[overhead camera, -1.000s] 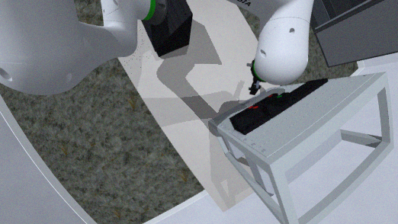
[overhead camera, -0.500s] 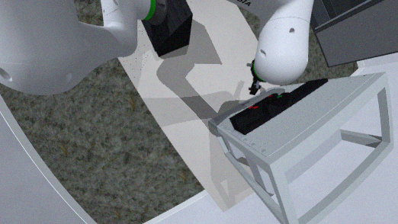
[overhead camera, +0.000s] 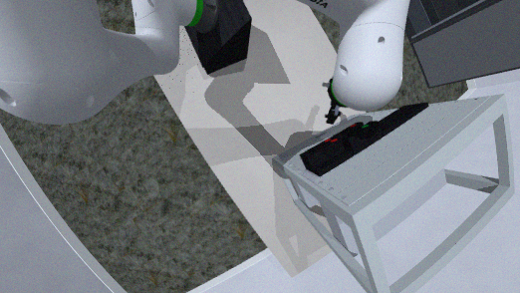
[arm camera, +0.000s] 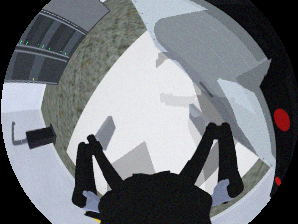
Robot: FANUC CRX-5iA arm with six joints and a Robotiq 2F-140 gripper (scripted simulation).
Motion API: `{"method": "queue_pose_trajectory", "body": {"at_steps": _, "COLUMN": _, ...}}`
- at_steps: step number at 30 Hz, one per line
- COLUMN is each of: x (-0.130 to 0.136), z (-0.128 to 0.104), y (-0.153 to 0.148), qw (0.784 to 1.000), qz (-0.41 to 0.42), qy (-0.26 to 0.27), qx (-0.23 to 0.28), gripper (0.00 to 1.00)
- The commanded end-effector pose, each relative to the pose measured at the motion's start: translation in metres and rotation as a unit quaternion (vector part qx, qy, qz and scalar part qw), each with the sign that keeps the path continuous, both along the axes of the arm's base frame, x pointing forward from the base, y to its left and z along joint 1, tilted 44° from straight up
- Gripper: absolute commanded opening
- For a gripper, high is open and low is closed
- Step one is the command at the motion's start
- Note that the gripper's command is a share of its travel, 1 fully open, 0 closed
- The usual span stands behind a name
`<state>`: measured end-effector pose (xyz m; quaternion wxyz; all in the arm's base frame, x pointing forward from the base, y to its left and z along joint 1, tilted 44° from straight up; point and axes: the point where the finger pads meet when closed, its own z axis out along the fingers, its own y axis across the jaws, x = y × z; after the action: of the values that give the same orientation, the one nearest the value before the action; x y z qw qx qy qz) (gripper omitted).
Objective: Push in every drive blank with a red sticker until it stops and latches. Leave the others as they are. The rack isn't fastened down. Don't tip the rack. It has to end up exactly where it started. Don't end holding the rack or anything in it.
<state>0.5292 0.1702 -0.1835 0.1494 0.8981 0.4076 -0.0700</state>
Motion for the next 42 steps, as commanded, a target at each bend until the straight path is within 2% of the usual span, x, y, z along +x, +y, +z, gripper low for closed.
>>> {"method": "queue_pose_trajectory", "body": {"at_steps": 1, "x": 0.0, "z": 0.0, "y": 0.001, "qw": 1.0, "qz": -0.001, "qy": -0.001, "qx": 0.001, "gripper": 1.0}}
{"method": "queue_pose_trajectory", "body": {"at_steps": 22, "x": -0.004, "z": -0.007, "y": 0.013, "qw": 0.999, "qz": -0.027, "qy": -0.011, "qx": 0.017, "gripper": 1.0}}
{"method": "queue_pose_trajectory", "body": {"at_steps": 42, "x": -0.015, "z": -0.024, "y": 0.047, "qw": 0.992, "qz": -0.104, "qy": -0.036, "qx": 0.065, "gripper": 1.0}}
